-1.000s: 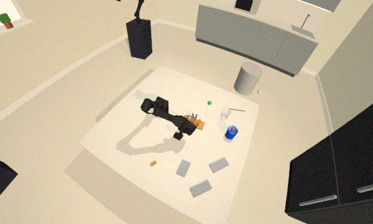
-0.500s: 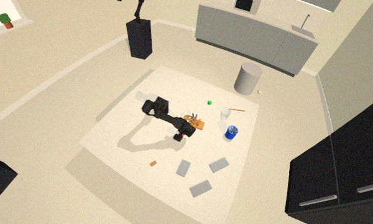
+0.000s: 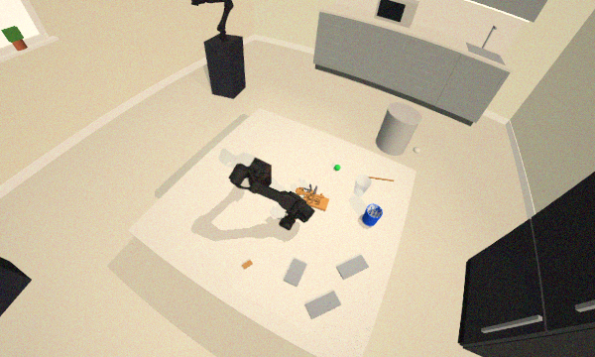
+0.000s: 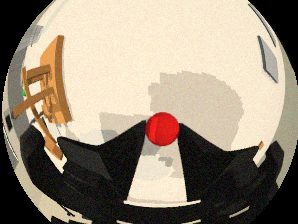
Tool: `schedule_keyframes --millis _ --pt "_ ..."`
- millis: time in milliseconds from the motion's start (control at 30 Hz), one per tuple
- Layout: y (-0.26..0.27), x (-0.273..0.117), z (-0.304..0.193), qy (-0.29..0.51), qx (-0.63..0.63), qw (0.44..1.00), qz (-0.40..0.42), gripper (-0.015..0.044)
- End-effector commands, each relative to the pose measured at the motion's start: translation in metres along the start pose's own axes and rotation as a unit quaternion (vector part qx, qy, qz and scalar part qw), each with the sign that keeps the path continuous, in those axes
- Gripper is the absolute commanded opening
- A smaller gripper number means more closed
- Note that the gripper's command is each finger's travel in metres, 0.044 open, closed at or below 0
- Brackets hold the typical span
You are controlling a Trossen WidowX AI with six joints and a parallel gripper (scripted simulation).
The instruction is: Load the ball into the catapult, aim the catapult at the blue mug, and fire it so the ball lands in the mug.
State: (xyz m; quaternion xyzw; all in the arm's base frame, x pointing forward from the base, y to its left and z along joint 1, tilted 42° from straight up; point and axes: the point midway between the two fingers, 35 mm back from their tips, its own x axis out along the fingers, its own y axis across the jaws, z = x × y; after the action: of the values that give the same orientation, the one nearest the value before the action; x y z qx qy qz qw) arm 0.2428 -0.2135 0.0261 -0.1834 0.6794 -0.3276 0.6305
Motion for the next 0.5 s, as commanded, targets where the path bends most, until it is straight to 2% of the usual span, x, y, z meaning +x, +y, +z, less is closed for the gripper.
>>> schedule_keyframes --millis 0,33,133,167,467 --pt "0.0 0.0 0.0 0.0 -0.001 1.0 0.001 0.0096" --pt "0.0 0.0 0.0 0.0 -0.001 1.0 0.001 0.0089" --pt "0.001 -0.003 0.004 -0.008 0.007 1.0 0.0 0.001" --pt "0.001 -0.007 0.008 -0.018 0.017 1.0 0.0 0.0" --pt "0.004 -0.047 0.011 -0.017 0.016 1.0 0.006 0.0"
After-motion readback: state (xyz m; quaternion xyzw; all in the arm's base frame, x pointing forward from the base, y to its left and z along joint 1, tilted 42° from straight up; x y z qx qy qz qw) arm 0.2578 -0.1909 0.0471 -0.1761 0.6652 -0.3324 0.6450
